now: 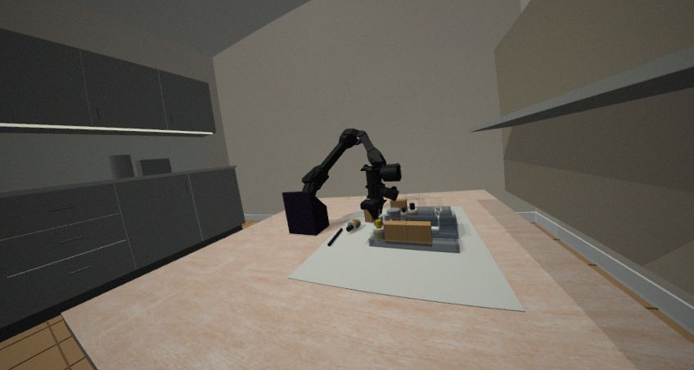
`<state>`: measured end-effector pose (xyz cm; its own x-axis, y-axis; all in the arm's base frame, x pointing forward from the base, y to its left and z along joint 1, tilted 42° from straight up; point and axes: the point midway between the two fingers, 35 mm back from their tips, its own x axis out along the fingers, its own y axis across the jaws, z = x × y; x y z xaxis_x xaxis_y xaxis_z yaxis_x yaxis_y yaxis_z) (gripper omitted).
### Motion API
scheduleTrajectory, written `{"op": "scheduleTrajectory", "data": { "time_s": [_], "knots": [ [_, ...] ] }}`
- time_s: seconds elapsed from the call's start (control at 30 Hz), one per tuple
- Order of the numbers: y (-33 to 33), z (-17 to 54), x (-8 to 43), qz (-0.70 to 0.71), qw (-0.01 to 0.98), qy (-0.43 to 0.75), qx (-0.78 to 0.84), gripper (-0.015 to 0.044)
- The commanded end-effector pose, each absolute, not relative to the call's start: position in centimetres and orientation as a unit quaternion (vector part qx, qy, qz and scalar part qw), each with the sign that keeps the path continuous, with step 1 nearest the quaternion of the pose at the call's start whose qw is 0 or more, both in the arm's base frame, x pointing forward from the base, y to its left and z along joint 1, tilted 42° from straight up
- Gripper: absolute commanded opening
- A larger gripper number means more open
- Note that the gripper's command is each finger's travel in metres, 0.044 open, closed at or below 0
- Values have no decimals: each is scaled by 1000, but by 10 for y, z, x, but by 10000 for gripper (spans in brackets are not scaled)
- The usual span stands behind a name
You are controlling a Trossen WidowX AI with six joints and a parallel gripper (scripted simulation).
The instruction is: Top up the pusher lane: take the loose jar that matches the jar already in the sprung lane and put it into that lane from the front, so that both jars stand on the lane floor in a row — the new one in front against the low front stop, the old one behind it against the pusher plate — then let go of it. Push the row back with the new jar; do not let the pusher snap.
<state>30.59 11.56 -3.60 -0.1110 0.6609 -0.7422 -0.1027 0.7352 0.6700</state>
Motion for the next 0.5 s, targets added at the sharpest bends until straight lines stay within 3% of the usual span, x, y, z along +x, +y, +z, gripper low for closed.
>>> {"op": "scheduleTrajectory", "data": {
  "time_s": [0.0,0.47],
  "knots": [
    [117,-33,315,304,642,674,204,0],
    [117,-31,321,304,642,673,204,0]
  ]
}}
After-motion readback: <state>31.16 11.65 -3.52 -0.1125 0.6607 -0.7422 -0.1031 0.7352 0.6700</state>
